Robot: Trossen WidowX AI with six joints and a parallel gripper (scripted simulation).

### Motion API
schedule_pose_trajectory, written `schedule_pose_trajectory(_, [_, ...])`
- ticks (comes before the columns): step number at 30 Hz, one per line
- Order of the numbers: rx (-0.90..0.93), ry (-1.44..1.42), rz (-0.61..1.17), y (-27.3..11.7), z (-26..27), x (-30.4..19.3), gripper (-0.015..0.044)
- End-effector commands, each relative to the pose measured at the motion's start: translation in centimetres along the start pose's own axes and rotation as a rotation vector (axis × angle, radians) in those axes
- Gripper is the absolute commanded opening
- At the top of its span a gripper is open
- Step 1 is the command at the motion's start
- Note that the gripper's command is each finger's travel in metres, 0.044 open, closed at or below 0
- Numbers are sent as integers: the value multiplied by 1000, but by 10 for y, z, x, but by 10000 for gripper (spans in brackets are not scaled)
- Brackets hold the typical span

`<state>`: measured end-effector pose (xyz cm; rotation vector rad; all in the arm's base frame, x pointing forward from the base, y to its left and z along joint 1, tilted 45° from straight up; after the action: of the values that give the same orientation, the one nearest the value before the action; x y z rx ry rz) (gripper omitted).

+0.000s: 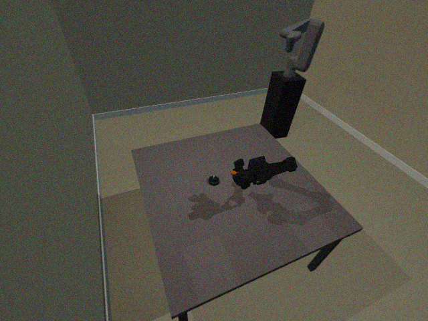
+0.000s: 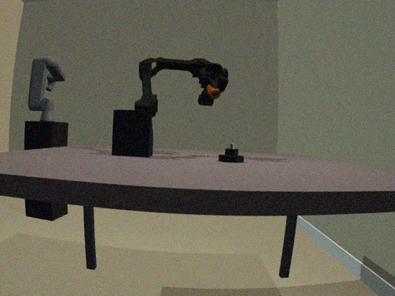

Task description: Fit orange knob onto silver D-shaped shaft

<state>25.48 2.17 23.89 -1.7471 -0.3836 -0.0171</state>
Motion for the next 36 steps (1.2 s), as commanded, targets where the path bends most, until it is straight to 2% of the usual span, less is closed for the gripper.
schedule_pose_trajectory(1, [4,0,1,0,-1,0,0])
schedule_pose_trajectory(32, [-6,4,0,2,1,0,0])
schedule_pose_trajectory(36, [34,7,4,7,4,-1,0])
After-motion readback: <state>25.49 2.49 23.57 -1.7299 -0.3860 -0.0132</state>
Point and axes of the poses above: the point midway between the two fingers, 35 mm back from their tips, its own y axis out along the fingers, its own z axis across the jaws, x = y × z, the point moved 3 cm from there along -y, back along the fingers, and after that the axes turned 5 degrees about y, right-handed, at the moved point
